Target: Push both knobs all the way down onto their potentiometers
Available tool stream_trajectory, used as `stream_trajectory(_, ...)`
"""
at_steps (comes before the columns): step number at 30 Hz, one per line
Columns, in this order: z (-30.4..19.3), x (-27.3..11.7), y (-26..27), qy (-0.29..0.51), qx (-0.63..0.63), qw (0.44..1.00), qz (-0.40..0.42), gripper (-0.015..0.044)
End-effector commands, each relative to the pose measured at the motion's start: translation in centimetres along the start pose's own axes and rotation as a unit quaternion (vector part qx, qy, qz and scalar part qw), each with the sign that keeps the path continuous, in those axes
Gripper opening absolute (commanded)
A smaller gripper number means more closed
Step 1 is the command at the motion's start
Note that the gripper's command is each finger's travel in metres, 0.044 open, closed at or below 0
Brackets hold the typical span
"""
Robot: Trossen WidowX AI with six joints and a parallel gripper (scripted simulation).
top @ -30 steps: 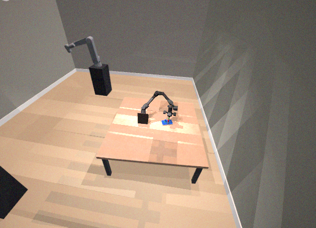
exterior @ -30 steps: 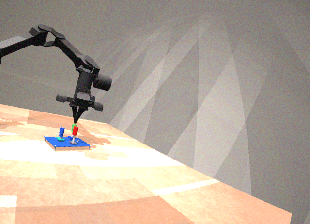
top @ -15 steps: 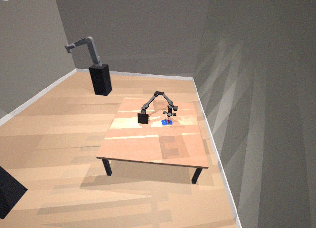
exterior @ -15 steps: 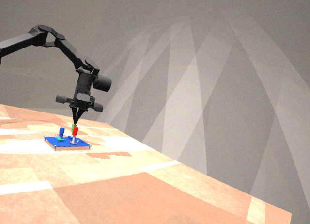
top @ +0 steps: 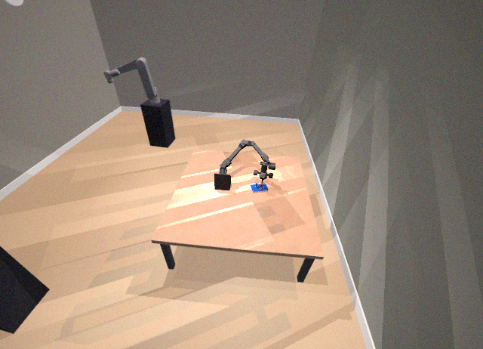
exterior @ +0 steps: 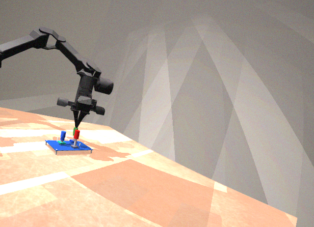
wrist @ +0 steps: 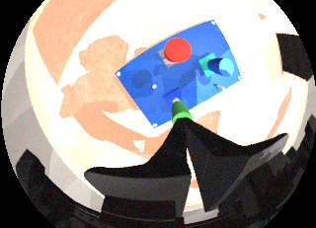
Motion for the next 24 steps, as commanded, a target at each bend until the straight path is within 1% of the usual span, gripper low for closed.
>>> stream_trajectory(1, 0.02, 0.08, -0.05, 0.001, 0.004, 1.000, -0.001, 0.0000)
stream_trajectory(24, 0.02, 0.90, -0.06, 0.001, 0.004, 1.000, -0.001, 0.0000)
Point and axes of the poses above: the point midway between the two fingers, 35 mm back from their tips, its own x axis out along the fingers, its own y axis across the jaws, z = x × y, the point moved 8 cm from there along -x, back along the fingers, and after that the axes turned 14 degrees about -x, right-handed, at the moved point
